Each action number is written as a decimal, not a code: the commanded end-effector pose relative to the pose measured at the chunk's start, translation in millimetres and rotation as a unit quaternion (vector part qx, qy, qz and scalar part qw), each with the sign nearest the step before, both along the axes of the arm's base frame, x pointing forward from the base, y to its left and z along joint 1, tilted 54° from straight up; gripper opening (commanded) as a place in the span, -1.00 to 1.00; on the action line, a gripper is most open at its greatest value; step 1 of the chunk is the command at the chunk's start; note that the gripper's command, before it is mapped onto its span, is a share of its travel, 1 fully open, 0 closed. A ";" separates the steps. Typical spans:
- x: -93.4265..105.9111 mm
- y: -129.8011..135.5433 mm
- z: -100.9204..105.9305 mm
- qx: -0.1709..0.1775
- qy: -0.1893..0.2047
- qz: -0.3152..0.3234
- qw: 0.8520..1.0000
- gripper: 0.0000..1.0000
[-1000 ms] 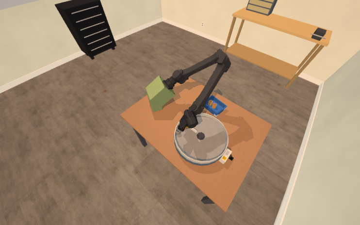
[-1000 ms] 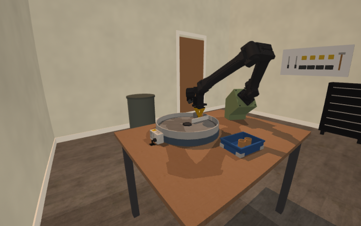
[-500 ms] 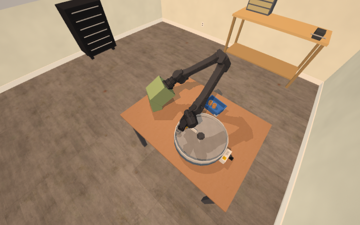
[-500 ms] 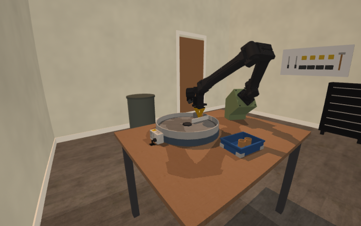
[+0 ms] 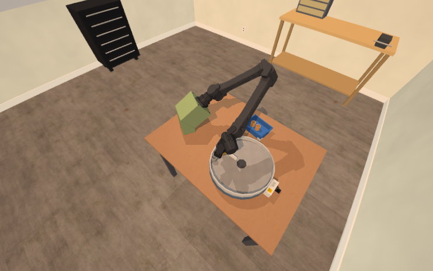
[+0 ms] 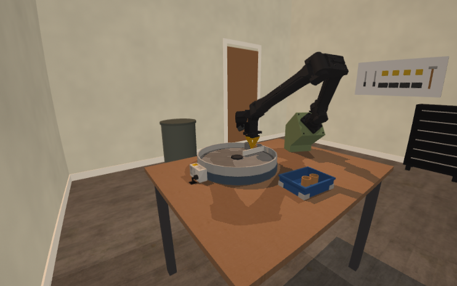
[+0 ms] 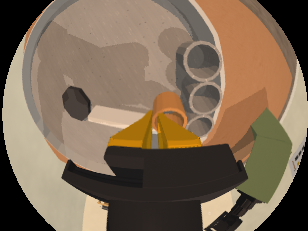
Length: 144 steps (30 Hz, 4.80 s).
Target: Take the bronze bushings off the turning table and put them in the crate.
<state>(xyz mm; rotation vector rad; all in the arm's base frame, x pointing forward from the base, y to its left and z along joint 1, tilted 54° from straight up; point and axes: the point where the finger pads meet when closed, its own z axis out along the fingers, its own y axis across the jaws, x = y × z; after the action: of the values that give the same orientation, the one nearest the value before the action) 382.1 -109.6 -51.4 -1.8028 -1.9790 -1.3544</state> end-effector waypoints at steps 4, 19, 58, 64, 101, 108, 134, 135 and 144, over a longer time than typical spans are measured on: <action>1.4 -2.4 0.3 -0.004 0.000 -0.001 1.000 -1.00; -9.8 -47.7 34.7 -0.018 -0.016 -0.010 1.000 -1.00; -27.2 -53.8 44.7 -0.006 -0.003 -0.002 1.000 -1.00; -27.2 -53.8 44.7 -0.006 -0.003 -0.002 1.000 -1.00; 0.0 51.1 184.4 -0.008 -0.010 0.002 1.000 -1.00; 5.9 83.7 228.8 -0.007 -0.009 -0.003 1.000 -1.00; 25.9 187.0 369.8 -0.002 -0.015 -0.006 1.000 -1.00; 27.9 180.9 369.0 -0.002 -0.013 -0.014 1.000 -1.00; 22.9 183.7 358.0 -0.001 -0.004 -0.009 1.000 -1.00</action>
<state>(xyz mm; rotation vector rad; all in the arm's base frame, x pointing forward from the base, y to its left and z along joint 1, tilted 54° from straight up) 404.9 81.3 297.0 -1.7984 -1.9817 -1.3520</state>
